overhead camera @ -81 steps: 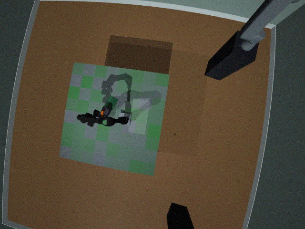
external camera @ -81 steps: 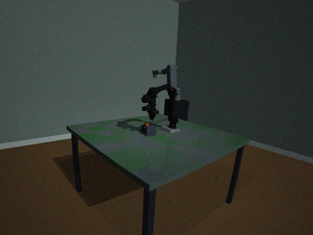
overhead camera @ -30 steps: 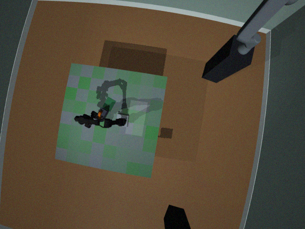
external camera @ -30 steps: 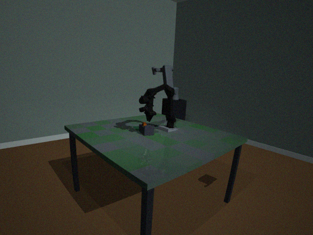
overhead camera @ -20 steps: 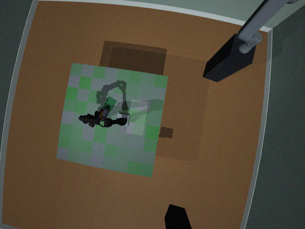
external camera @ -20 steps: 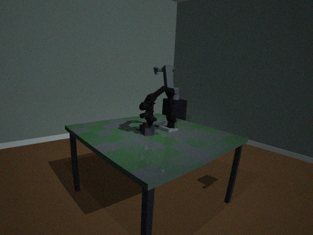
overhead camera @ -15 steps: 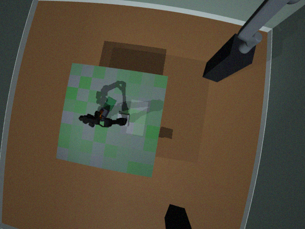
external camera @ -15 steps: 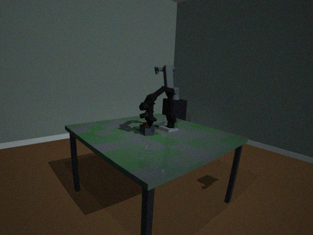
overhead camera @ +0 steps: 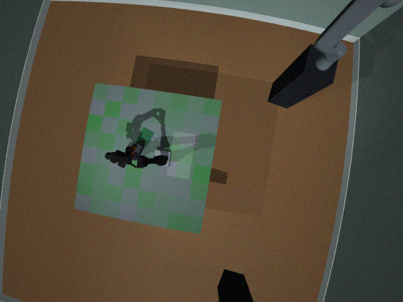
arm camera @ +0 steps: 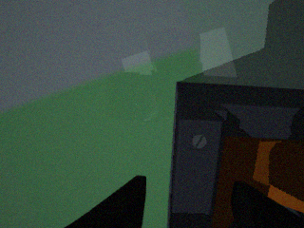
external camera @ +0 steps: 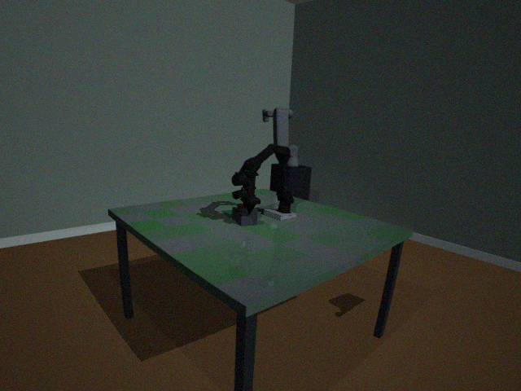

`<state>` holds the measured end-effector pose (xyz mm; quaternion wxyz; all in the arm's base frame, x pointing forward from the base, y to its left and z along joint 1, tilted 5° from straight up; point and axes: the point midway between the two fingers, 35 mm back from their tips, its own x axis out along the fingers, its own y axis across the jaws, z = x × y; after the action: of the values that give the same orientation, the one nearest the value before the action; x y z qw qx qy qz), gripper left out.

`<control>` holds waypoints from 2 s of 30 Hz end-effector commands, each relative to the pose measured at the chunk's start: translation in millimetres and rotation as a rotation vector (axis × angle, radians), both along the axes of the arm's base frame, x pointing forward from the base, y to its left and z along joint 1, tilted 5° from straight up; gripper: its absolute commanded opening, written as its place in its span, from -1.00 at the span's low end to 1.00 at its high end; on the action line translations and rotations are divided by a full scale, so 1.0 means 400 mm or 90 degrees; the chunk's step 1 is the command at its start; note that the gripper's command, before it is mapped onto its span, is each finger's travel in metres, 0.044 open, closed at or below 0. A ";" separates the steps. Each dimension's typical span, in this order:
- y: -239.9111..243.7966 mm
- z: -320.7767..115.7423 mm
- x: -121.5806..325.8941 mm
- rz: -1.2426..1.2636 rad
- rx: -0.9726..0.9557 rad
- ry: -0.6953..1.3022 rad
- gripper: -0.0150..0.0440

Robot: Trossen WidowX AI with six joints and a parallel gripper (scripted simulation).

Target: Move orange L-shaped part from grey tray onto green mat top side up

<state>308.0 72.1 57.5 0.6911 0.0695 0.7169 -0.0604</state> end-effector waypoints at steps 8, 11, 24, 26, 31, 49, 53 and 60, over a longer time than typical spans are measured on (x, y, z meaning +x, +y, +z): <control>-0.003 -0.062 -0.013 0.001 -0.005 0.013 0.12; -0.003 -0.071 -0.014 0.001 -0.005 0.013 0.12; -0.003 -0.072 -0.014 0.001 -0.005 0.013 0.12; -0.003 -0.072 -0.014 0.001 -0.005 0.013 0.12; 0.000 -0.060 -0.006 0.001 -0.001 0.003 0.12; 0.023 0.005 0.000 0.001 -0.005 0.013 0.12; 0.009 0.114 0.008 0.001 -0.005 0.013 0.12; -0.005 0.203 0.002 0.001 -0.005 0.013 0.12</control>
<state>311.4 72.1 129.1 0.6871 0.0701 0.7203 -0.0637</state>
